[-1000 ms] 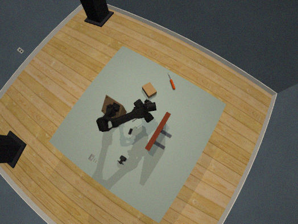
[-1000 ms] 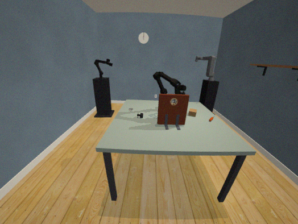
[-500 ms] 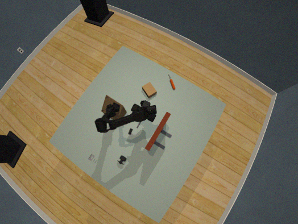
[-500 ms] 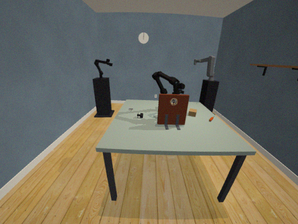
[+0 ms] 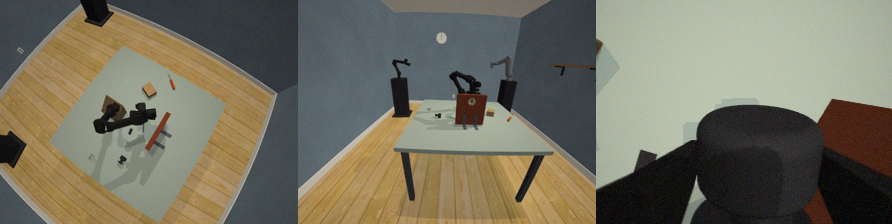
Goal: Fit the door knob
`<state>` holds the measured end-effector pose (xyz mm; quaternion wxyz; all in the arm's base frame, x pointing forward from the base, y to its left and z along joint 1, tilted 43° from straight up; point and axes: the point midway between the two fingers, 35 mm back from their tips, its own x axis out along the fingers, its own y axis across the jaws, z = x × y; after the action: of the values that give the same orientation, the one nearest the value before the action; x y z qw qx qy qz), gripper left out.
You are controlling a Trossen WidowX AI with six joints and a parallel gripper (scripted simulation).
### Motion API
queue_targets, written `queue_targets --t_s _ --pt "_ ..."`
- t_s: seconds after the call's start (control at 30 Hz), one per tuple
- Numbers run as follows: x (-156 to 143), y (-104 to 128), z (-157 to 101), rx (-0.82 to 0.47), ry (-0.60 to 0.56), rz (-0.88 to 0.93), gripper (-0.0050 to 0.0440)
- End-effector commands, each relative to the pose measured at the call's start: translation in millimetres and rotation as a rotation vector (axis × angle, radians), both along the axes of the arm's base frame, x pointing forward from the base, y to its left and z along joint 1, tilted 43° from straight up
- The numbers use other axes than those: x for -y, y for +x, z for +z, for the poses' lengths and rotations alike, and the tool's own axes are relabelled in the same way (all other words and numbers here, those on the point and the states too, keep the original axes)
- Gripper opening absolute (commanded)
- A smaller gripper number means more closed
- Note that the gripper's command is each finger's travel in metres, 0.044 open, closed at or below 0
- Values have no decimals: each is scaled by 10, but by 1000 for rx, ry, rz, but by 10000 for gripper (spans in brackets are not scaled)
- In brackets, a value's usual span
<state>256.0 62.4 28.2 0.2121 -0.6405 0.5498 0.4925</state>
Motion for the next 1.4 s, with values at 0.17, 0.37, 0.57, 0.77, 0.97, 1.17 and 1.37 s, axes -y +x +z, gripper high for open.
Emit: queue_targets --t_s 0.17,0.37,0.57,0.77,0.97,1.17,1.37 --pt "-17 65 218 -120 53 213 0" --pt "1 73 361 -223 82 380 0" --pt "16 75 457 -291 103 493 0" --pt "40 71 602 -390 136 662 0" --pt "67 60 750 -486 170 833 0" --pt "82 51 827 -535 188 923 0" --pt "85 49 824 -536 188 925 0"
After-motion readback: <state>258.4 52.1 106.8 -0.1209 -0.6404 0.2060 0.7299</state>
